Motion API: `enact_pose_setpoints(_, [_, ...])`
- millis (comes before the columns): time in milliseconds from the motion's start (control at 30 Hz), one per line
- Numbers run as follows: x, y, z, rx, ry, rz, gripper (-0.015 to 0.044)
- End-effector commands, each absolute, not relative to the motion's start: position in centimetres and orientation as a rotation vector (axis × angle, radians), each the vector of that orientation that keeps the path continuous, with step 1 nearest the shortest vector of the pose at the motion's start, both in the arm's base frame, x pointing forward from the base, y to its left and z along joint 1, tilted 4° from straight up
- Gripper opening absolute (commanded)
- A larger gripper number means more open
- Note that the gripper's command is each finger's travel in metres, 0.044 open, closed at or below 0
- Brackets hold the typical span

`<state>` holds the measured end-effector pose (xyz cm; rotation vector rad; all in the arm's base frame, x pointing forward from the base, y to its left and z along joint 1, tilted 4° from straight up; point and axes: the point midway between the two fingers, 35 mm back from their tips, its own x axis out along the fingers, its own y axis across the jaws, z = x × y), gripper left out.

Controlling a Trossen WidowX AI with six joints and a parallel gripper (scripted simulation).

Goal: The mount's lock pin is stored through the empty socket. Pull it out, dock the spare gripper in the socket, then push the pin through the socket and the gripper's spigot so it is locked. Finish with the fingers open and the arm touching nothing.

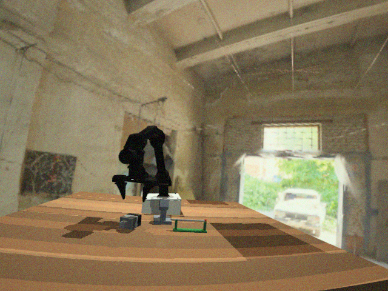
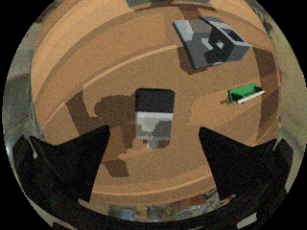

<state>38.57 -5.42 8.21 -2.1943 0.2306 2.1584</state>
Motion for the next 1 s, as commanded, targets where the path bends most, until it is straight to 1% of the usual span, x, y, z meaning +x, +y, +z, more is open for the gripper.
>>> enact_pose_setpoints(0, [38.5, -5.3, 9.2, -2.195, 0.237, 2.151, 0.044])
enact_pose_setpoints(33, [38.7, -5.4, 8.7, -2.198, 0.247, 2.137, 0.044])
enact_pose_setpoints(100, [38.8, -5.4, 8.7, -2.152, 0.373, 2.032, 0.044])
enact_pose_setpoints(267, [39.1, -5.4, 8.8, -1.918, 0.75, 1.615, 0.044])
enact_pose_setpoints(467, [39.5, -5.5, 9.1, -1.547, 1.016, 1.114, 0.044])
enact_pose_setpoints(600, [39.6, -5.5, 9.3, -1.26, 1.104, 0.798, 0.044])
enact_pose_setpoints(767, [39.7, -5.4, 9.7, -0.873, 1.135, 0.438, 0.044])
enact_pose_setpoints(967, [39.6, -5.4, 10.1, -0.551, 1.103, 0.181, 0.044])
